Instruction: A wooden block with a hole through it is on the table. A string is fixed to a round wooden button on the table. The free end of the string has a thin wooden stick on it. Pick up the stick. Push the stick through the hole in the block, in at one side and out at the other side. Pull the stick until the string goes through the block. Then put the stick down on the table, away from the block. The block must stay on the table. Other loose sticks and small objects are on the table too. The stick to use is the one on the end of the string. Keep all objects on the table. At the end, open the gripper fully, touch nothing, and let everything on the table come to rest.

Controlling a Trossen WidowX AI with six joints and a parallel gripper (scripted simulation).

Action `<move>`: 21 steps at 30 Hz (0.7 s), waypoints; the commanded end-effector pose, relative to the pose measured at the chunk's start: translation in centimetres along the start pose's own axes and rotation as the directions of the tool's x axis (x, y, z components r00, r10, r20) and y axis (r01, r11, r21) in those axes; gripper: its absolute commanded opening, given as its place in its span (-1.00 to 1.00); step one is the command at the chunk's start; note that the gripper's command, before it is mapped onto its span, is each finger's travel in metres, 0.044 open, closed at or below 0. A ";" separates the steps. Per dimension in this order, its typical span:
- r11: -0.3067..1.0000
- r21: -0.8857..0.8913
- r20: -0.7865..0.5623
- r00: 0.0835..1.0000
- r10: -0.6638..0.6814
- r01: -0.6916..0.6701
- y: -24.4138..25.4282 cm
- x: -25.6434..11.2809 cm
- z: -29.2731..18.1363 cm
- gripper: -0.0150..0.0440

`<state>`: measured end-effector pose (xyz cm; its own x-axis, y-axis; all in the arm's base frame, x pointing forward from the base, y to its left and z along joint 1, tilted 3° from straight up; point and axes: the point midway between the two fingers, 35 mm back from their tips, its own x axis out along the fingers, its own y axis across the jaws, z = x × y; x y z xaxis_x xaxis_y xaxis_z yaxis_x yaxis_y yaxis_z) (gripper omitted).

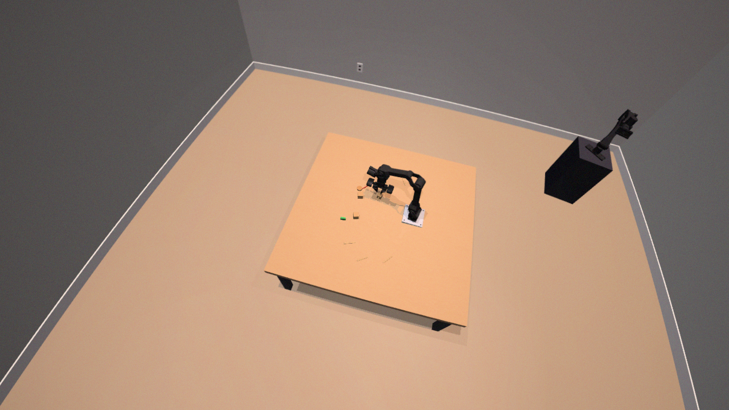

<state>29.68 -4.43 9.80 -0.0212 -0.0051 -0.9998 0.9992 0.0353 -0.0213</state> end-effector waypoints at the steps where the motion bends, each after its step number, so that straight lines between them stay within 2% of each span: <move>1: 0.990 0.138 -0.011 1.000 -0.005 0.006 -0.2 0.0 -0.4 -0.07; 21: 0.990 0.138 -0.011 1.000 -0.005 0.006 0.0 1.9 -0.4 -0.07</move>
<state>29.79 -4.13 8.86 -0.0141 -0.0007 -0.9999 0.9949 -0.0996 -0.0140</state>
